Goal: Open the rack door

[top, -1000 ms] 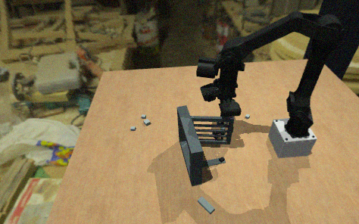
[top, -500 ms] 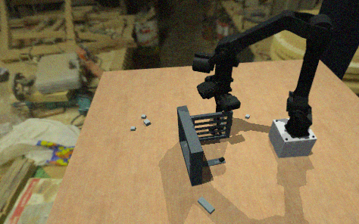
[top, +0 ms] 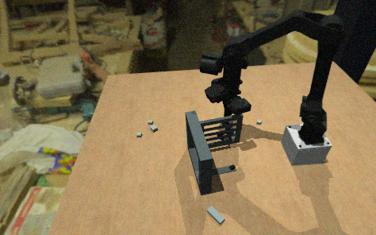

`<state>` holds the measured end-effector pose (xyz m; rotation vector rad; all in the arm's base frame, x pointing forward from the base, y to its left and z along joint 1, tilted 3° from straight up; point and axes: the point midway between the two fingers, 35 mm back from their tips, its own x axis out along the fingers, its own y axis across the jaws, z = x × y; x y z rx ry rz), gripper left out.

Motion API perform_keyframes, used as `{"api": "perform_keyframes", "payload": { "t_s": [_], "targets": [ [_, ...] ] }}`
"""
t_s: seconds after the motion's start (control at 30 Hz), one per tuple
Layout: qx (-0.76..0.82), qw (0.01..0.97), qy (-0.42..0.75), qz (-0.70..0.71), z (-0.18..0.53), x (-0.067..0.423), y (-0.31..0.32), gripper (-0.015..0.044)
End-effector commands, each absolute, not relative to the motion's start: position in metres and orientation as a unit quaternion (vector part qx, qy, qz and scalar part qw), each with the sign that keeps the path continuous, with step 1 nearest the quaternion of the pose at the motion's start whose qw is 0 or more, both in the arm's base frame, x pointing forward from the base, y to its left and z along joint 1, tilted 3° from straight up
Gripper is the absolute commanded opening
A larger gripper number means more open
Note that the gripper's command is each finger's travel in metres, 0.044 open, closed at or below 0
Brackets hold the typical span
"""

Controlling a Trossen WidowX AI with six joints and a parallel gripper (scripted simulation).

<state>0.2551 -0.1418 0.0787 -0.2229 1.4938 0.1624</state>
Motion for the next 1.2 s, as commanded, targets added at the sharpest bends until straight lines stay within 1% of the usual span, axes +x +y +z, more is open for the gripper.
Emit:
{"api": "perform_keyframes", "payload": {
  "t_s": [0.0, 0.07, 0.4, 0.43, 1.17],
  "targets": [
    [-0.105, 0.723, 0.678, 0.082, 0.078, 0.254, -0.14, 0.0019],
    [-0.105, 0.723, 0.678, 0.082, 0.078, 0.254, -0.14, 0.0019],
    [-0.105, 0.723, 0.678, 0.082, 0.078, 0.254, -0.14, 0.0281],
    [-0.105, 0.723, 0.678, 0.082, 0.078, 0.254, -0.14, 0.0291],
    [-0.106, 0.723, 0.678, 0.082, 0.11, 0.254, -0.141, 0.0291]
  ]
}}
